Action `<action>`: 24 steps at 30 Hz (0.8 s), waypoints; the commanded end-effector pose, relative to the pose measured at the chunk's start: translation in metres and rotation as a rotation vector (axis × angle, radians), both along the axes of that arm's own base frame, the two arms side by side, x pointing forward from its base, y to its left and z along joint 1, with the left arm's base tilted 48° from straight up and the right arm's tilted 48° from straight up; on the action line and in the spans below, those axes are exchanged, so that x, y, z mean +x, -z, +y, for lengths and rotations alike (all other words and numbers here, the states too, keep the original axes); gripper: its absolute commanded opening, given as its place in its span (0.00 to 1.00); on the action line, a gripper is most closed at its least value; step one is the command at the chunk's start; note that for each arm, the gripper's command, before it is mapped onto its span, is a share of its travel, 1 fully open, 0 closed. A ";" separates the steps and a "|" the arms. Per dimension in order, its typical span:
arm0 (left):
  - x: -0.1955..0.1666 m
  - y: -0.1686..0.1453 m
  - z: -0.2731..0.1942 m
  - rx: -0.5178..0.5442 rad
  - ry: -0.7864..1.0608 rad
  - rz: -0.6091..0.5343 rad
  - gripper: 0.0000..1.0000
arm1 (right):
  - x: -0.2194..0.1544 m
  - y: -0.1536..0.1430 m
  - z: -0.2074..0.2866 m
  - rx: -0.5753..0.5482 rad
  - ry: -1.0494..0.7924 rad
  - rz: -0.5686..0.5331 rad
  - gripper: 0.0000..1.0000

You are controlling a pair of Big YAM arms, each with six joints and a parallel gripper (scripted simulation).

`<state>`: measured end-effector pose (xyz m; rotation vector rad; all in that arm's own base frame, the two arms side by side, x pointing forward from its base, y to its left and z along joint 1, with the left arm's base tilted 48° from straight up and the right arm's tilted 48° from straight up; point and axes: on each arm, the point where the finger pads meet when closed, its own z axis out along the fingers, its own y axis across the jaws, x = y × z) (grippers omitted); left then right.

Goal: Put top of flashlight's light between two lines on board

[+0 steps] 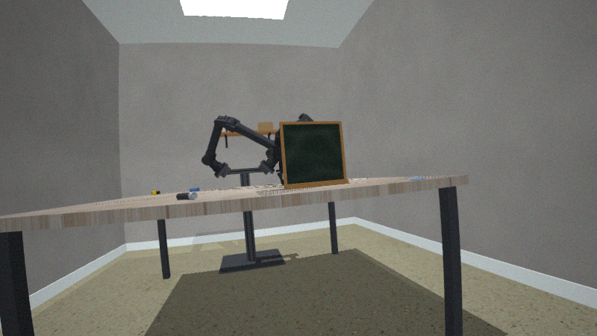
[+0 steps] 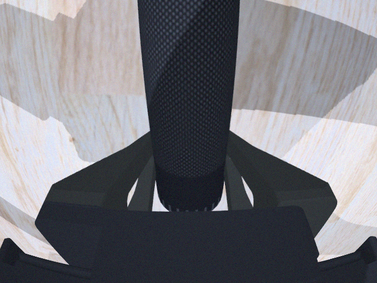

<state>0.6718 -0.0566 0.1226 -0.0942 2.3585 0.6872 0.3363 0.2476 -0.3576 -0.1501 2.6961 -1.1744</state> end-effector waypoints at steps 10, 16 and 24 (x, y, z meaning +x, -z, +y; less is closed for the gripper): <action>-0.064 -0.018 -0.004 0.047 -0.113 0.118 1.00 | 0.002 0.002 0.001 0.001 -0.008 0.007 0.29; -0.079 -0.054 -0.004 0.074 -0.159 0.116 1.00 | 0.002 0.002 0.001 0.001 -0.008 0.007 0.29; -0.118 -0.040 0.014 0.153 -0.212 0.218 1.00 | 0.002 0.002 0.001 0.001 -0.008 0.007 0.29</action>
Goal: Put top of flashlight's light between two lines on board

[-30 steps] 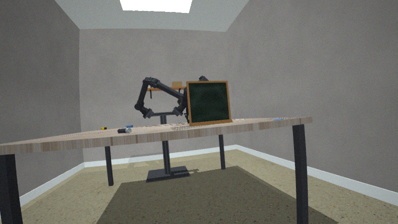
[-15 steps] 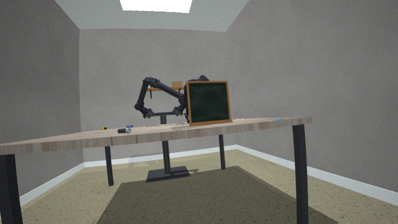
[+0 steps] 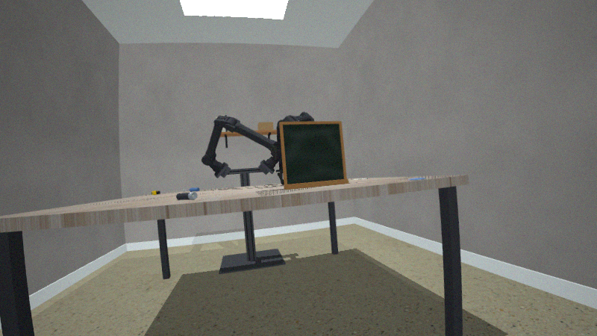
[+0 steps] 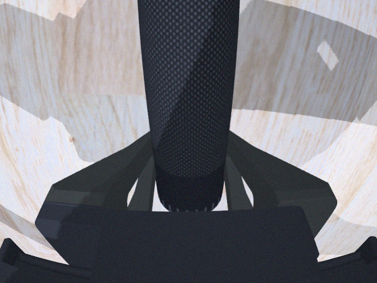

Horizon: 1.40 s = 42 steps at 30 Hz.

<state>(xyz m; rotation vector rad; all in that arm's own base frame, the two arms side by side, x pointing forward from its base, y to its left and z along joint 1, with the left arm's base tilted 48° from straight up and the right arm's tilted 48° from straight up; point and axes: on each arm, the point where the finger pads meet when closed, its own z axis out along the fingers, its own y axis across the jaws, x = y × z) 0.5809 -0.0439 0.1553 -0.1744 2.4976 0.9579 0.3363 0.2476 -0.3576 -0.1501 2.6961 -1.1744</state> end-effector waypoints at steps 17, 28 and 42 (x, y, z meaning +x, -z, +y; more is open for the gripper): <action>-0.086 -0.044 0.017 0.190 -0.115 0.137 1.00 | 0.002 0.002 0.001 0.001 -0.008 0.007 0.29; -0.090 -0.077 0.015 0.218 -0.115 0.111 1.00 | 0.002 0.002 0.001 0.001 -0.008 0.007 0.29; -0.087 -0.033 0.043 0.249 -0.117 0.204 1.00 | 0.002 0.002 0.001 0.001 -0.008 0.007 0.29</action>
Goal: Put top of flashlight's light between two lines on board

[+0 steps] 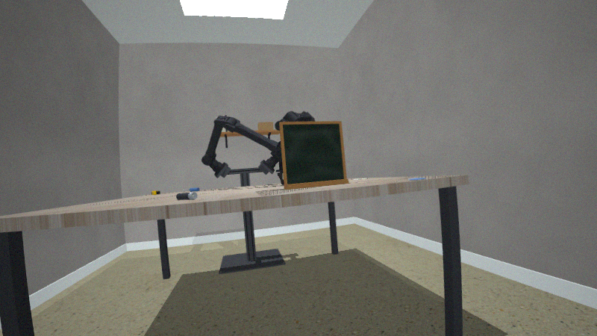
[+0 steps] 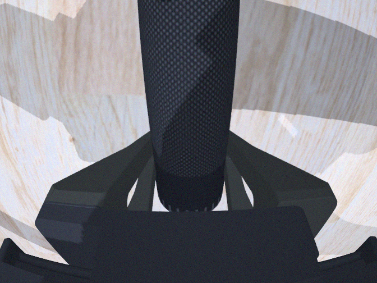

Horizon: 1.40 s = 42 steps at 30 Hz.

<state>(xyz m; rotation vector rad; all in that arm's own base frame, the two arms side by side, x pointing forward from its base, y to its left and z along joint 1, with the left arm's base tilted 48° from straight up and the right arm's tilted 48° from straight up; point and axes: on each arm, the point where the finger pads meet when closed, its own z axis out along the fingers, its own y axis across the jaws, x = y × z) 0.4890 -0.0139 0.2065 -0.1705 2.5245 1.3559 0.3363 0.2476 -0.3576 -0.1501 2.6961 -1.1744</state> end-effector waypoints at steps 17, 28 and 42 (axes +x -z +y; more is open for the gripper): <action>0.020 0.055 0.052 0.011 0.010 0.043 1.00 | 0.002 0.002 0.001 0.001 -0.008 0.007 0.29; 0.026 0.075 0.074 0.006 0.012 0.029 1.00 | 0.002 0.002 0.001 0.001 -0.008 0.007 0.29; 0.027 0.070 0.089 0.008 0.001 -0.019 1.00 | 0.002 0.002 0.001 0.001 -0.008 0.007 0.29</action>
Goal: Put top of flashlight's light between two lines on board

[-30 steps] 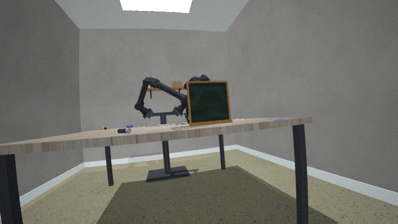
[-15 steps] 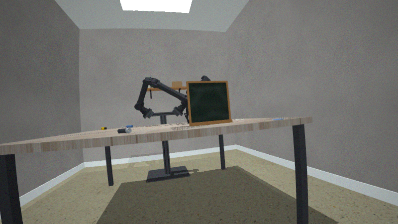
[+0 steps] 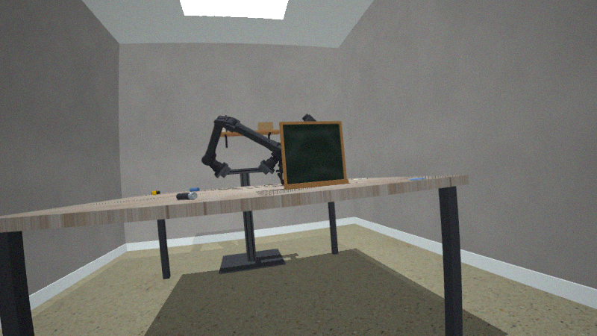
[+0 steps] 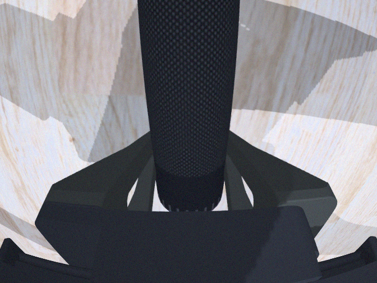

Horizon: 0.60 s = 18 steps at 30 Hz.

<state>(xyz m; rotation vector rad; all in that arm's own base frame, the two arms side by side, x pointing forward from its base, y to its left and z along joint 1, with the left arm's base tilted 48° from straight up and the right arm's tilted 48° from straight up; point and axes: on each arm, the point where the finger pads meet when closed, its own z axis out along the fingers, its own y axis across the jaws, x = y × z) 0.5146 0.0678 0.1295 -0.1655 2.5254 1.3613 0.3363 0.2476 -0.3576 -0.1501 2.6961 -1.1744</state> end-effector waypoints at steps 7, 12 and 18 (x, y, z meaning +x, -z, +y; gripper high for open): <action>0.001 0.013 0.011 0.003 -0.009 0.011 1.00 | 0.002 0.002 0.001 0.001 -0.008 0.007 0.29; 0.001 0.015 0.016 0.001 -0.009 0.012 1.00 | 0.002 0.002 0.001 0.001 -0.008 0.007 0.29; 0.003 0.020 0.022 0.001 -0.009 0.014 1.00 | 0.002 0.002 0.001 0.001 -0.008 0.007 0.29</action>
